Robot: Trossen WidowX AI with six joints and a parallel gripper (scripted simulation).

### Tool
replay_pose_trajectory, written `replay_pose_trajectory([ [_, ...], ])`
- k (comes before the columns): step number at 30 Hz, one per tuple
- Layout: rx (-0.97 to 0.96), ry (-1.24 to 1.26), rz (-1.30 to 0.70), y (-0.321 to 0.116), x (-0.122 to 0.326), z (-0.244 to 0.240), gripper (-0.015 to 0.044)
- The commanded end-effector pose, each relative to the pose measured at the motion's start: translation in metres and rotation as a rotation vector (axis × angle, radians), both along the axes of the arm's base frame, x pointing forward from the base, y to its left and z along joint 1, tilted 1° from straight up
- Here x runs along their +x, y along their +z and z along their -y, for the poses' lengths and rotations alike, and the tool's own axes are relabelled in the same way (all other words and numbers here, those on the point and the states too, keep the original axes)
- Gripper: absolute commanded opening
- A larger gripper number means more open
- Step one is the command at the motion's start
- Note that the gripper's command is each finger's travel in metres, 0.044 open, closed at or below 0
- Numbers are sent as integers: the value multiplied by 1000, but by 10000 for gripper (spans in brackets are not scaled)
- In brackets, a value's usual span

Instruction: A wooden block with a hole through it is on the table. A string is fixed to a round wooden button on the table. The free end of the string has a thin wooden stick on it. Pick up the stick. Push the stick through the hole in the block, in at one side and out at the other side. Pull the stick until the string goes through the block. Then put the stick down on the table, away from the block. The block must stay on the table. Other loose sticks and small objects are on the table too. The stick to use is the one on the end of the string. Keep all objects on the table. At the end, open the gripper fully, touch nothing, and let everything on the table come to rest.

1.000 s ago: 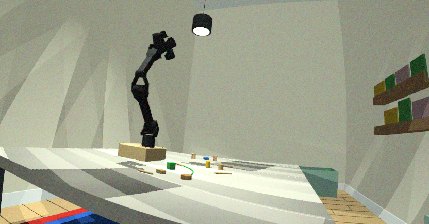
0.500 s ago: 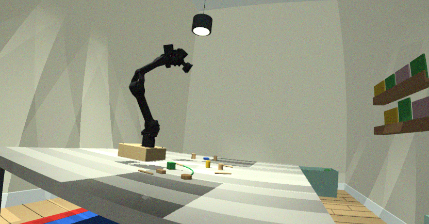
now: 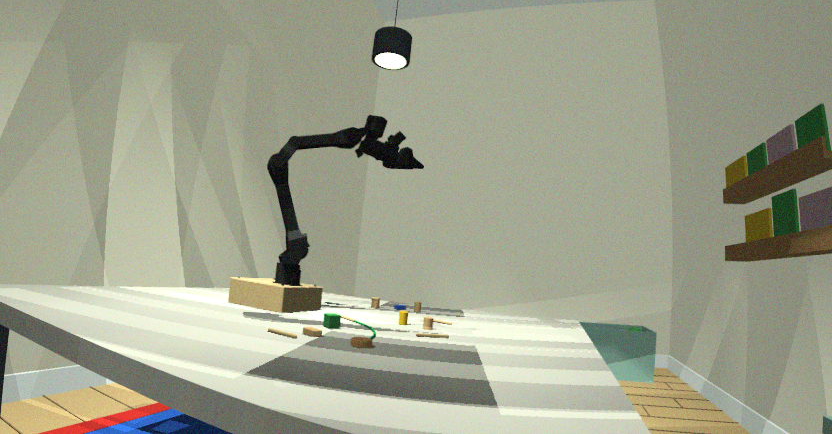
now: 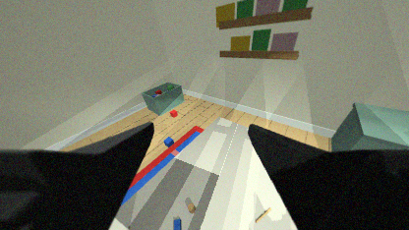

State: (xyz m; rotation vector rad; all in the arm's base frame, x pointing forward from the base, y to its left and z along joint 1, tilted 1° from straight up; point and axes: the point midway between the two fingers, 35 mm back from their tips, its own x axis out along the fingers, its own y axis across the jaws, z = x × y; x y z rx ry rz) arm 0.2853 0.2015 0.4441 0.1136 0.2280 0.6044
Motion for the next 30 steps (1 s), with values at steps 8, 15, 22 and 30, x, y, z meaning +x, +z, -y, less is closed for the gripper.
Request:
replay_pose_trajectory([
  [8, -574, -188, -150, -131, 95, 109, 440],
  [15, -863, -185, -344, -213, 109, 204, 440],
  [22, -1051, -78, -583, -293, 82, 299, 440],
  [30, -1097, 156, -834, -374, 5, 382, 440],
])
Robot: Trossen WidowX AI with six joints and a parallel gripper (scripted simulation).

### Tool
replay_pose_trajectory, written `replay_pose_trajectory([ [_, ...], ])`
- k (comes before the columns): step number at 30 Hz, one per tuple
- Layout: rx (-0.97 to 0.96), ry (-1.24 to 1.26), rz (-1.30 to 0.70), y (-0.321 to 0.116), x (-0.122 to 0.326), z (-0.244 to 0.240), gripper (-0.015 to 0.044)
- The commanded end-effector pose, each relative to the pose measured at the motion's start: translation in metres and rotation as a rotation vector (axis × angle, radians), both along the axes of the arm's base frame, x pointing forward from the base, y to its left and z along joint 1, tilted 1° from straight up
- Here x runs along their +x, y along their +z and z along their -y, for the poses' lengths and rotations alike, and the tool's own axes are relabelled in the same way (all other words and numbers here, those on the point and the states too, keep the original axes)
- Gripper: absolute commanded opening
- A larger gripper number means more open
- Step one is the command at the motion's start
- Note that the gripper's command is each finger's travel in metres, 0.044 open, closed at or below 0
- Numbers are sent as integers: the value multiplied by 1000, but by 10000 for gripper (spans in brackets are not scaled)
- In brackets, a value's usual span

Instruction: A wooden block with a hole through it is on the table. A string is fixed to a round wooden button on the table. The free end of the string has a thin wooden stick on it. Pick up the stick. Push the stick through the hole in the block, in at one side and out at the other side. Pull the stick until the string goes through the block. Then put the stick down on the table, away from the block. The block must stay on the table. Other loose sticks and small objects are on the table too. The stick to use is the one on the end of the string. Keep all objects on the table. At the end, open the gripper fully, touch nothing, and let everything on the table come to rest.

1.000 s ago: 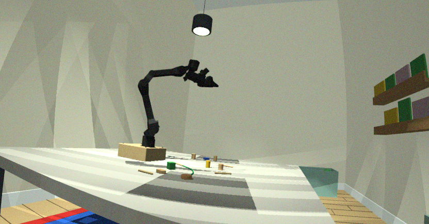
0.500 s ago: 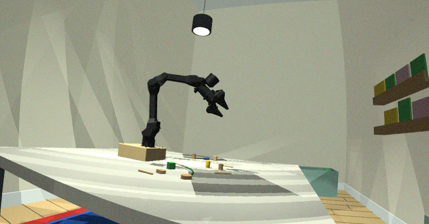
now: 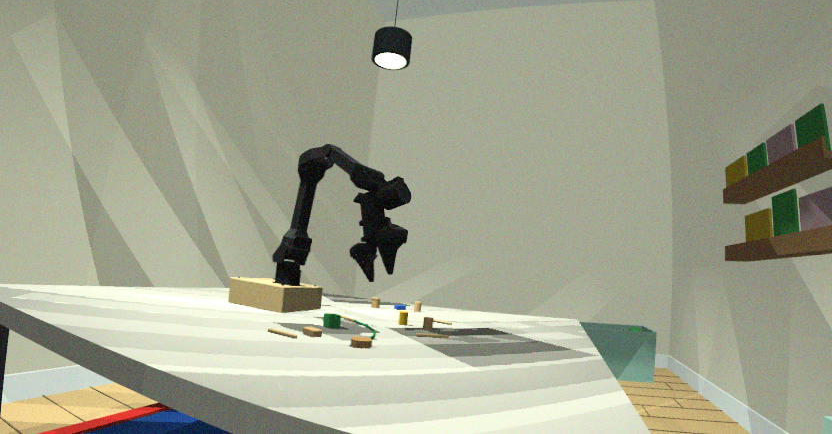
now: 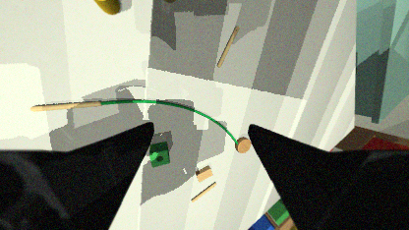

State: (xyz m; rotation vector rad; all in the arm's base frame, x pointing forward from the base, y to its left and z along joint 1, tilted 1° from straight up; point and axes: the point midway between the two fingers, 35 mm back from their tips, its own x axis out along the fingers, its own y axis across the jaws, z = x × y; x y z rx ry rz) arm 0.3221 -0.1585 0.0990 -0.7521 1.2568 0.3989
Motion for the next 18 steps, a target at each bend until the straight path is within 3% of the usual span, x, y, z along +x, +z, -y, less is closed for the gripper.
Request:
replay_pose_trajectory([
  [1, 37, 41, -154, -38, -44, 30, 440],
  [5, 99, 81, -259, -66, -85, 48, 440],
  [18, 105, 67, -262, -67, -87, 48, 440],
])
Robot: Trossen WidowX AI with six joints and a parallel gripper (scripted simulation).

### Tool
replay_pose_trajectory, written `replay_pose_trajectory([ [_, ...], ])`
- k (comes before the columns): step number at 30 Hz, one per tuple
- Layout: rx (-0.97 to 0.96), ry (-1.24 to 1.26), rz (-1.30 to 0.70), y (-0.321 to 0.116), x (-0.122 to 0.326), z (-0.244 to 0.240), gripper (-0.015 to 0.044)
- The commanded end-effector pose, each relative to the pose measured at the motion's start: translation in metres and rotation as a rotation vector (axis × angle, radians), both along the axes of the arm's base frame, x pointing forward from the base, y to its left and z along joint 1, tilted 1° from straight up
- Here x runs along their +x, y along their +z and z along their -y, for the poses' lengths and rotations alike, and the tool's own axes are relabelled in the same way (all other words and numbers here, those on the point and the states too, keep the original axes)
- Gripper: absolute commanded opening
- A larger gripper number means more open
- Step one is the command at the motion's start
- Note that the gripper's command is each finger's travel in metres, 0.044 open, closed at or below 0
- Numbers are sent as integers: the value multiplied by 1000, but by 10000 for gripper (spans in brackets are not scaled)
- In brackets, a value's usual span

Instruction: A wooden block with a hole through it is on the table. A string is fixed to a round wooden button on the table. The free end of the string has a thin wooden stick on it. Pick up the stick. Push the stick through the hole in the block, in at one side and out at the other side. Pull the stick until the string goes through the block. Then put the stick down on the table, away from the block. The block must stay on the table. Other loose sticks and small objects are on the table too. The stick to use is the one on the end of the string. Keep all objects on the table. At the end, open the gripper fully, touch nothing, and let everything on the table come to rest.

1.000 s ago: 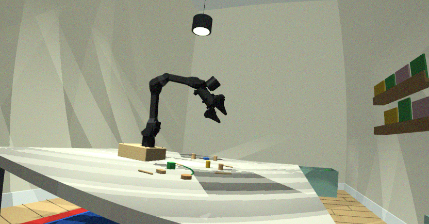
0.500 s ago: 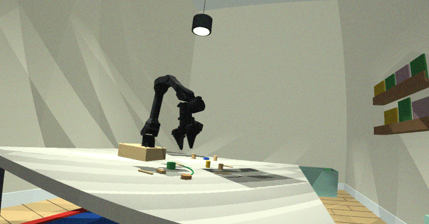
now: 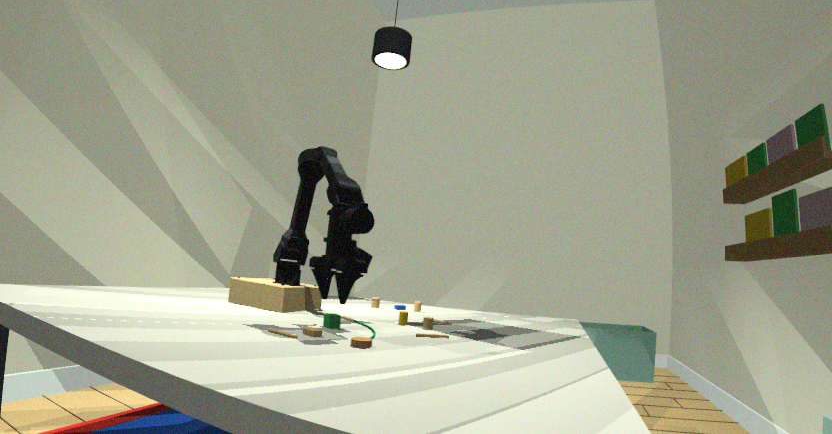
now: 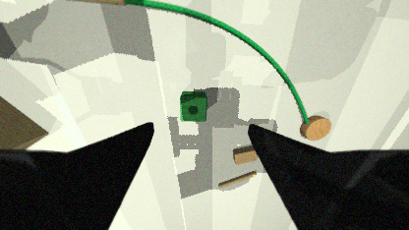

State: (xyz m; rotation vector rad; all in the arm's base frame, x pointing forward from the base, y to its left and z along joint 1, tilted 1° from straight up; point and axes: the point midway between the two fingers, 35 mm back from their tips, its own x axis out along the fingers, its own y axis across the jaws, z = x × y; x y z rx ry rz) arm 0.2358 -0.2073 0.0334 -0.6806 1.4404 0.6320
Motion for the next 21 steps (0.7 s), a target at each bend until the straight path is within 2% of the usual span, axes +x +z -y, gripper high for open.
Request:
replay_pose_trajectory([
  [1, 6, -58, -4, -1, -1, -1, 440],
  [21, 72, -1966, 24, 10, -3, -6, 440],
])
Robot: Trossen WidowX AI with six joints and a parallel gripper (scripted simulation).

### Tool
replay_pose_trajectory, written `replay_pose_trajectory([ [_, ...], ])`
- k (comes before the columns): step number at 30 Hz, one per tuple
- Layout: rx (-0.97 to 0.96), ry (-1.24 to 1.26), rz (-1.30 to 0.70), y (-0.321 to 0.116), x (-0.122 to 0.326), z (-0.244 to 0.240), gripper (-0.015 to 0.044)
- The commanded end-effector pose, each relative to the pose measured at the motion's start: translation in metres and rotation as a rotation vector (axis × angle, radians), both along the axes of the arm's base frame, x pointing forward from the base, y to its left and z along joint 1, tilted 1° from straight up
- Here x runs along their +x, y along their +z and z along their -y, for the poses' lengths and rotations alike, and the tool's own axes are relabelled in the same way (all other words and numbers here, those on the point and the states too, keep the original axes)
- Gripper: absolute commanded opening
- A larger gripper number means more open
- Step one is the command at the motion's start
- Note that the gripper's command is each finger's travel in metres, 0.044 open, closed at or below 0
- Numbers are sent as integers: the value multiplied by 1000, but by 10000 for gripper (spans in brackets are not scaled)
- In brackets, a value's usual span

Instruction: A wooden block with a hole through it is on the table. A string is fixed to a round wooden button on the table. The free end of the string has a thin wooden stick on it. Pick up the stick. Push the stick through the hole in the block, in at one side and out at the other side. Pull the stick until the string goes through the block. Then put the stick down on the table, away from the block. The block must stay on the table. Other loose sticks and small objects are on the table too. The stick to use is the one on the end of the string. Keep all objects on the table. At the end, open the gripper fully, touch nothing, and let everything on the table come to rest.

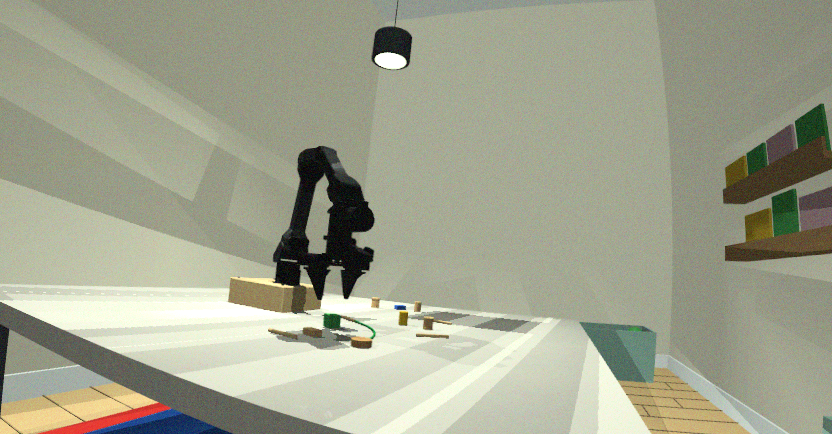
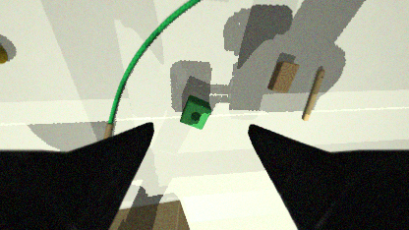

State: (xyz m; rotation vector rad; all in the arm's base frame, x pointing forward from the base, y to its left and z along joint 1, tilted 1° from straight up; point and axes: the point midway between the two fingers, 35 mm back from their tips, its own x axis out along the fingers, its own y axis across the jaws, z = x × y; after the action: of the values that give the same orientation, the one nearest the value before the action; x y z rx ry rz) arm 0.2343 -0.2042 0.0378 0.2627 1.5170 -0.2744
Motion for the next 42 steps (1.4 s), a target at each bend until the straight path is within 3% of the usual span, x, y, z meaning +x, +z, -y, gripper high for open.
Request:
replay_pose_trajectory([
  [1, 30, -840, 8, 6, -2, -3, 440],
  [19, 66, -1925, 22, 11, -3, -7, 440],
  [35, 67, -1941, 22, 11, -3, -7, 440],
  [42, 67, -1941, 22, 11, -3, -7, 256],
])
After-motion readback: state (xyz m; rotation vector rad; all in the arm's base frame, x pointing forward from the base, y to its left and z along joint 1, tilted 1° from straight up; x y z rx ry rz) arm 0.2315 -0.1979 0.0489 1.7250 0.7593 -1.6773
